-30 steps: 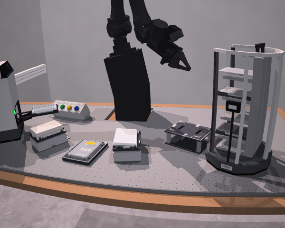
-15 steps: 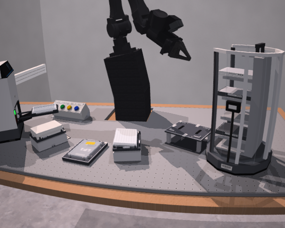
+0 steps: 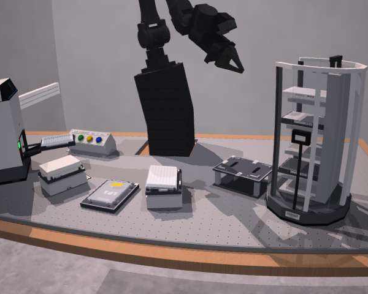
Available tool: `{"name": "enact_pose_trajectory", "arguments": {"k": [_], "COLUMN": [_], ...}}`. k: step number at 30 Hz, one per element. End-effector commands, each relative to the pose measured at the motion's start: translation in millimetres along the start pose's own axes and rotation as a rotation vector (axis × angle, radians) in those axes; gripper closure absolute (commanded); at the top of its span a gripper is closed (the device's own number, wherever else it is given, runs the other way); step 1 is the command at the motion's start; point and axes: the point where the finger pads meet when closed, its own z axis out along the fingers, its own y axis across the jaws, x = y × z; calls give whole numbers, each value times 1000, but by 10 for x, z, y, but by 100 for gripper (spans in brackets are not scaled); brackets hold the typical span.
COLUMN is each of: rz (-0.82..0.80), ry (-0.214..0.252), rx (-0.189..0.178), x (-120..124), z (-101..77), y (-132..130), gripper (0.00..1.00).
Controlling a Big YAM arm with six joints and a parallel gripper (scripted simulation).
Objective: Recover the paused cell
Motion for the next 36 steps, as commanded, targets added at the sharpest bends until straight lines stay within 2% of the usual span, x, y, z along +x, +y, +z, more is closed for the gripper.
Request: {"name": "enact_pose_trajectory", "arguments": {"k": [1, 10, 12, 15, 17, 32, 34, 36], "rz": [40, 179, 212, 258, 258, 488, 488, 518], "ry": [-15, 232, 319, 404, 404, 830, 830, 887], "rx": [35, 113, 123, 149, 149, 278, 278, 295], "x": [-349, -337, -198, -179, -179, -56, -56, -36], "z": [-22, -121, -73, -102, -102, -249, -249, -268], "y": [-195, -493, -533, -630, -630, -1107, -1107, -1169], "gripper": [100, 100, 100, 100, 100, 100, 100, 100]}}
